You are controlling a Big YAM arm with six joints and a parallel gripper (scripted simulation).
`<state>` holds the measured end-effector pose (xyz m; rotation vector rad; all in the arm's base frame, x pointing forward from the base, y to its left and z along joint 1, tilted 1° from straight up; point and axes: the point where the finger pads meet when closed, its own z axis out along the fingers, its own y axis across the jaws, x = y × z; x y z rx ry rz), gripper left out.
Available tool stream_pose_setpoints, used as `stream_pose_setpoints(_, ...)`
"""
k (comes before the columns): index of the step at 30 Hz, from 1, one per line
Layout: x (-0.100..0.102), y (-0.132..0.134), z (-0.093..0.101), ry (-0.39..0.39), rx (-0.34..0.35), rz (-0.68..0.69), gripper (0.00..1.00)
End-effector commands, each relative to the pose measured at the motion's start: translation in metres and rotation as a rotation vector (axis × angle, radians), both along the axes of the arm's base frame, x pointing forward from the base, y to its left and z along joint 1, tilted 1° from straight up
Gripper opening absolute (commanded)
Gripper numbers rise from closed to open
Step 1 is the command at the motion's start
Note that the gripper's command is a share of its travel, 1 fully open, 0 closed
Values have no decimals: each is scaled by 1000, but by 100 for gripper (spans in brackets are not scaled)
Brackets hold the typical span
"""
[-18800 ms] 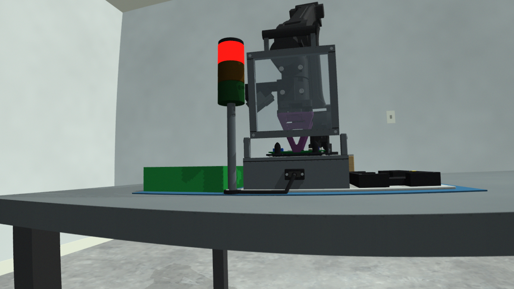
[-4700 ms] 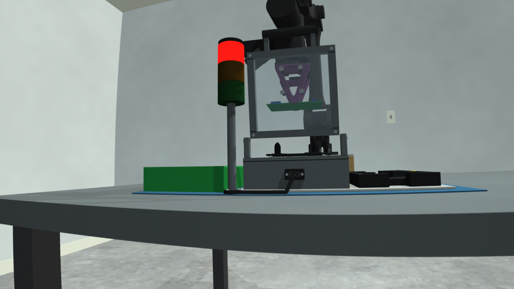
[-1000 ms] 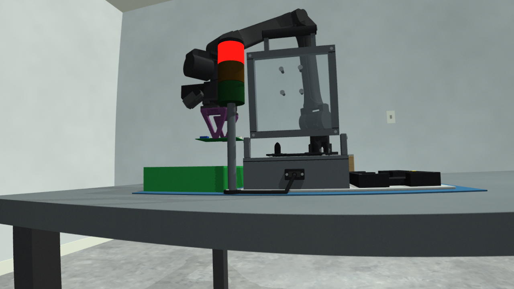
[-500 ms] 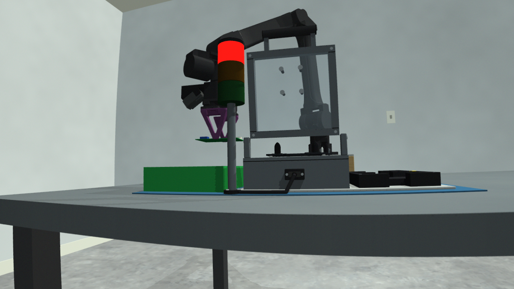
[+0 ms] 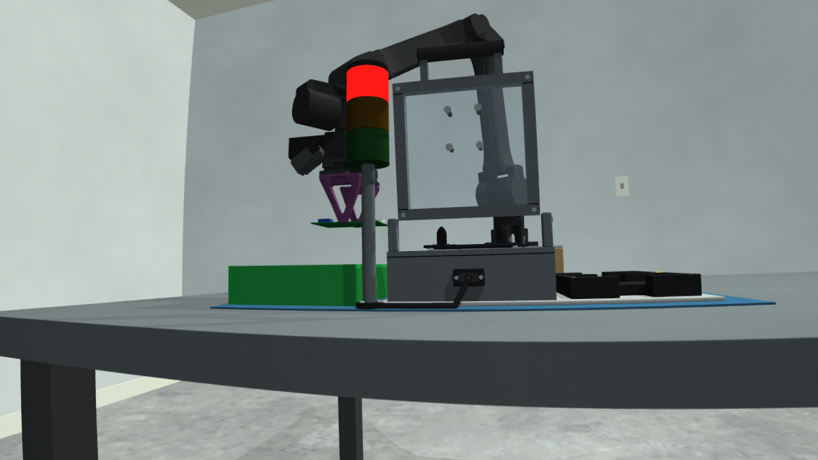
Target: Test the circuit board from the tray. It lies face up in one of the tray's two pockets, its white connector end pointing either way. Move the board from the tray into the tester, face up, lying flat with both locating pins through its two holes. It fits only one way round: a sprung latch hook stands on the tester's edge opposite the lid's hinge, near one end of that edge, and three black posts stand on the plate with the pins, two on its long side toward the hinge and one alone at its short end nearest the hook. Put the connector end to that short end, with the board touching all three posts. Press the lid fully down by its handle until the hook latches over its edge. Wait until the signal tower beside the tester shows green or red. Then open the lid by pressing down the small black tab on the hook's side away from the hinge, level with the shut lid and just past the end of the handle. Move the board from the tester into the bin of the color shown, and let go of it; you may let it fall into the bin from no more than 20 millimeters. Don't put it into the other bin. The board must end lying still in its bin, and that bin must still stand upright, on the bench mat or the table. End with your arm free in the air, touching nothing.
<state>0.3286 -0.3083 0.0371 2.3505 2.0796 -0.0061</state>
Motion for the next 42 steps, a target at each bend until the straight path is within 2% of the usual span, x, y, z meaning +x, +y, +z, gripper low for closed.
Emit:
stream_pose_setpoints(1,2,2,-9,11,7,3,72)
stream_pose_setpoints(16,4,3,-11,9,4,3,72)
stream_pose_setpoints(17,10,-3,-5,-5,-8,3,72)
stream_pose_setpoints(42,10,-2,-5,-5,-8,3,72)
